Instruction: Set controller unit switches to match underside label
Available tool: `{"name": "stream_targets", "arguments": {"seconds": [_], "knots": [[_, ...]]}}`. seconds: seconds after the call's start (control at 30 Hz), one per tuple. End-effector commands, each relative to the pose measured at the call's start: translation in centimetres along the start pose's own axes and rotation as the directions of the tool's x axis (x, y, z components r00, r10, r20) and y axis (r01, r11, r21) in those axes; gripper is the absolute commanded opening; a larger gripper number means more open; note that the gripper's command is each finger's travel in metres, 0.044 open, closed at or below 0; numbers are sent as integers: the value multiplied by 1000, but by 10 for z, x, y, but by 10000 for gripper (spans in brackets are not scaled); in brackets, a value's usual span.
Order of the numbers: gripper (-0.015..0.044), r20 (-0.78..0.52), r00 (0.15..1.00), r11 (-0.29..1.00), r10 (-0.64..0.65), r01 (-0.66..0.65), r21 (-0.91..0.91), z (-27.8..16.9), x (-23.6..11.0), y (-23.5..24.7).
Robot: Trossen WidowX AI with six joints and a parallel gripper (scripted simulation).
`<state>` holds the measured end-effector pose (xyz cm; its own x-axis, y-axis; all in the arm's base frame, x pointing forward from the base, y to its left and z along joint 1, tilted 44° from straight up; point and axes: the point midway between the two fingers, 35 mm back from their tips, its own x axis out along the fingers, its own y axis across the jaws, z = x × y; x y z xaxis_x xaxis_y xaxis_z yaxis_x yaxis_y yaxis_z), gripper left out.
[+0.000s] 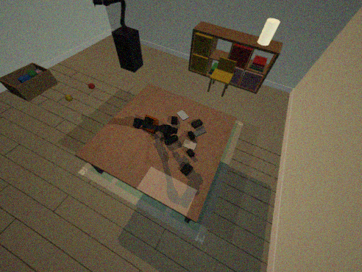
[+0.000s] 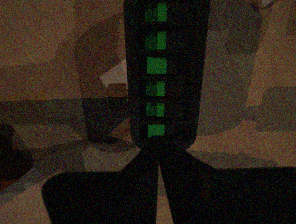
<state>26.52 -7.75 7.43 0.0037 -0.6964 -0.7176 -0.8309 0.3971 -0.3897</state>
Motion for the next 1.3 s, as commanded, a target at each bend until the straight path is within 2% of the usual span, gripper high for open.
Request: {"name": "stream_targets", "arguments": {"seconds": [0.0, 0.43, 0.93, 1.1, 1.27], "knots": [[0, -2, 1000, 1000, 2, -2, -6, 0, 8, 1], [0, -3, 1000, 1000, 1, -1, -6, -1, 24, 1], [0, -3, 1000, 1000, 1, -1, -6, -1, 24, 1], [0, -2, 1000, 1000, 2, -2, -6, 0, -18, 1], [0, -2, 1000, 1000, 2, -2, -6, 0, -20, 1]]}}
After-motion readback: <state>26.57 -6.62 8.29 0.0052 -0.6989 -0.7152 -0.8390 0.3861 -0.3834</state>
